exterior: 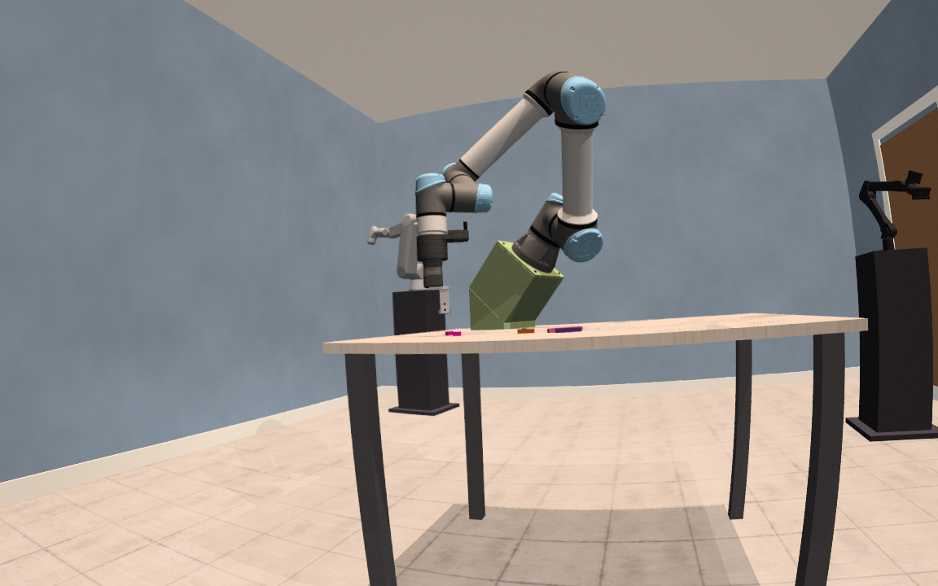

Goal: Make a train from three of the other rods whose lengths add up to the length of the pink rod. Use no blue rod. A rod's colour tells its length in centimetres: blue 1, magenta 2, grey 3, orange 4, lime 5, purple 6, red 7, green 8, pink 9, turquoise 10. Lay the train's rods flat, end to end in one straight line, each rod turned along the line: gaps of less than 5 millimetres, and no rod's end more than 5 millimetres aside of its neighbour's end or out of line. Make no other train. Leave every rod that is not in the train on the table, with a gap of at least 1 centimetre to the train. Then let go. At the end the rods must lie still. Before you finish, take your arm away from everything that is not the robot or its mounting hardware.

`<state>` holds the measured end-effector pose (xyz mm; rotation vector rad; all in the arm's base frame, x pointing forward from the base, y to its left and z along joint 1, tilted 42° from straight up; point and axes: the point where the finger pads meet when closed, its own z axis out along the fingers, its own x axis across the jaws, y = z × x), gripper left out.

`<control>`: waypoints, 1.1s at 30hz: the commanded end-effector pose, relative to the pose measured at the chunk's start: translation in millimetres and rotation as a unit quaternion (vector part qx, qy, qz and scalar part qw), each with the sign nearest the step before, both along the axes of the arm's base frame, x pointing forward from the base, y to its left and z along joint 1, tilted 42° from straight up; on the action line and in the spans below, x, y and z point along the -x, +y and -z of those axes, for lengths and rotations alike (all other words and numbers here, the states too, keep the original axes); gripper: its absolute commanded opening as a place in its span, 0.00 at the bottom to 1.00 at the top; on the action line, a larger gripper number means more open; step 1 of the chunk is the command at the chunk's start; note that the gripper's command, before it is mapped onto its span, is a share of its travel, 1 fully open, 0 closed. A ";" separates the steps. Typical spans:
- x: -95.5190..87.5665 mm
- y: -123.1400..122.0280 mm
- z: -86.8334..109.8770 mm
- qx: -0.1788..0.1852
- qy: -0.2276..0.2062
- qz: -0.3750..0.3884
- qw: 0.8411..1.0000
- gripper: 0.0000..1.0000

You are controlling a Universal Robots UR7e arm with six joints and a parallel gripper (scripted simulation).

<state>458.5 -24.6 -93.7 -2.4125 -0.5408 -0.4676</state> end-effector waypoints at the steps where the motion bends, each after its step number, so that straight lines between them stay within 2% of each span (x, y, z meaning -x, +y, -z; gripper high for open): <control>1: -3.2 7.3 9.2 0.001 -0.001 0.000 1.000 0.24; 11: -9.0 25.1 30.1 0.001 -0.001 0.000 1.000 0.24; 33: -9.4 26.2 31.4 0.001 -0.001 0.000 1.000 0.24</control>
